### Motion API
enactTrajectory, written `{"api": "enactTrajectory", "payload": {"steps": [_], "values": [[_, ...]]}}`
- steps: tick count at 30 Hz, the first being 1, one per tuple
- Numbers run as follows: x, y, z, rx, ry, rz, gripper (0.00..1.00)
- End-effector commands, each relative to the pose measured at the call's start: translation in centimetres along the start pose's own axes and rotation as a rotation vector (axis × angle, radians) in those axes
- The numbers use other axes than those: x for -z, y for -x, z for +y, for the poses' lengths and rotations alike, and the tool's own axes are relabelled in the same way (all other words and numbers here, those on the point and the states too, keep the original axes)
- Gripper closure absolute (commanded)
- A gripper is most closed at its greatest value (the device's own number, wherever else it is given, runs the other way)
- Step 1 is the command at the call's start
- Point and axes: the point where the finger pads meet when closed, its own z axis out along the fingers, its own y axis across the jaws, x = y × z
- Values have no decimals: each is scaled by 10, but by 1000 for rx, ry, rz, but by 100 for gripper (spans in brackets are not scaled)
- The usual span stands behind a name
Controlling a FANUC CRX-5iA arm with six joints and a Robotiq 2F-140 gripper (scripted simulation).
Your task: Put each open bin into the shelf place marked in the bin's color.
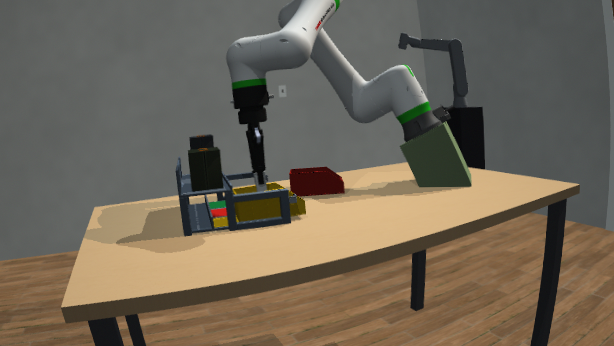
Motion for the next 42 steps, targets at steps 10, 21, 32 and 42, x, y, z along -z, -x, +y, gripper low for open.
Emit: {"api": "enactTrajectory", "payload": {"steps": [10, 21, 32, 42], "values": [[1, 0, 0, 0, 0, 0, 94], [4, 0, 0, 0, 0, 0, 94], [14, 0, 0, 0, 0, 0, 94], [26, 1, 0, 0, 0, 0, 94]]}}
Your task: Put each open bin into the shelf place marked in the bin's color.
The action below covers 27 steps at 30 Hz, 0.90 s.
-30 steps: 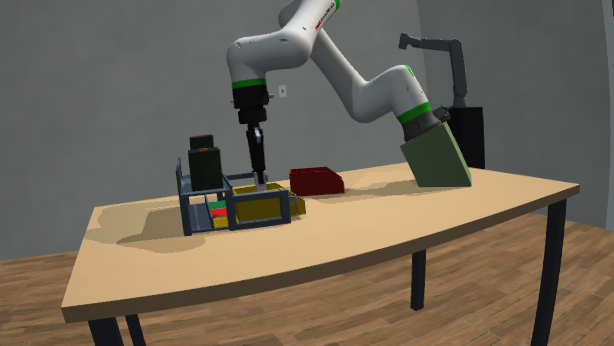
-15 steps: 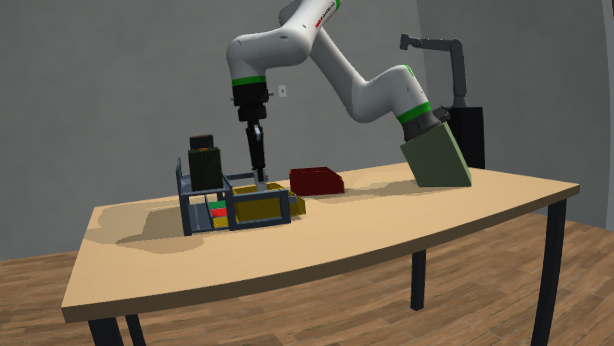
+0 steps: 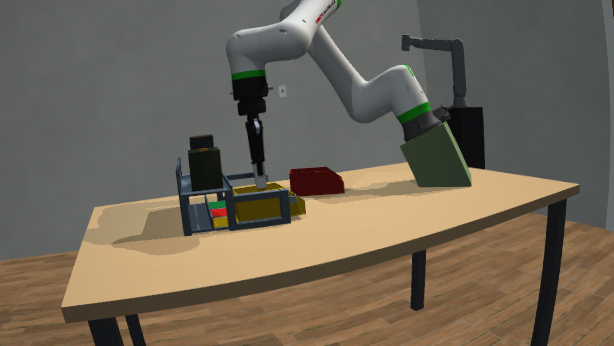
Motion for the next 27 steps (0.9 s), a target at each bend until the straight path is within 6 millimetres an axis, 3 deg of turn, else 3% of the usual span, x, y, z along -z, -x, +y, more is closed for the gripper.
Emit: {"api": "enactTrajectory", "payload": {"steps": [1, 27], "values": [[4, 0, 0, 0, 0, 0, 94], [44, 2, 0, 0, 0, 0, 94]]}}
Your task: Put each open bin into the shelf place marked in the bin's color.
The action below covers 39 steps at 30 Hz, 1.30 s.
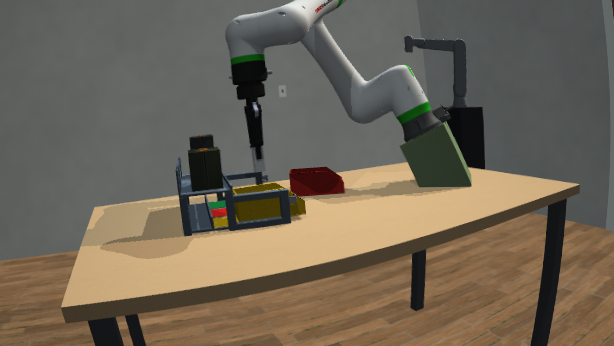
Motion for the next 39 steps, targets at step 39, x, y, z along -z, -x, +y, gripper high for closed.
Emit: {"api": "enactTrajectory", "payload": {"steps": [39], "values": [[33, 1, 0, 0, 0, 0, 94]]}}
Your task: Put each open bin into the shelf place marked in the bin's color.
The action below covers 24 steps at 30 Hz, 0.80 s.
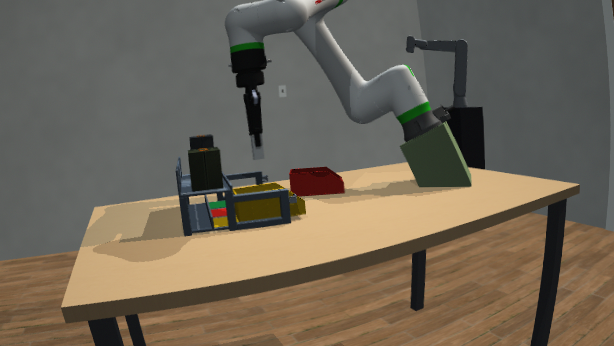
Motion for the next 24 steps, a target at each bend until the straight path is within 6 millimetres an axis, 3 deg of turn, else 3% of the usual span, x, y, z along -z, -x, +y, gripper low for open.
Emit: {"api": "enactTrajectory", "payload": {"steps": [1, 7, 8, 24], "values": [[0, 0, 0, 0, 0, 0, 94], [1, 0, 0, 0, 0, 0, 94], [1, 0, 0, 0, 0, 0, 100], [1, 0, 0, 0, 0, 0, 100]]}}
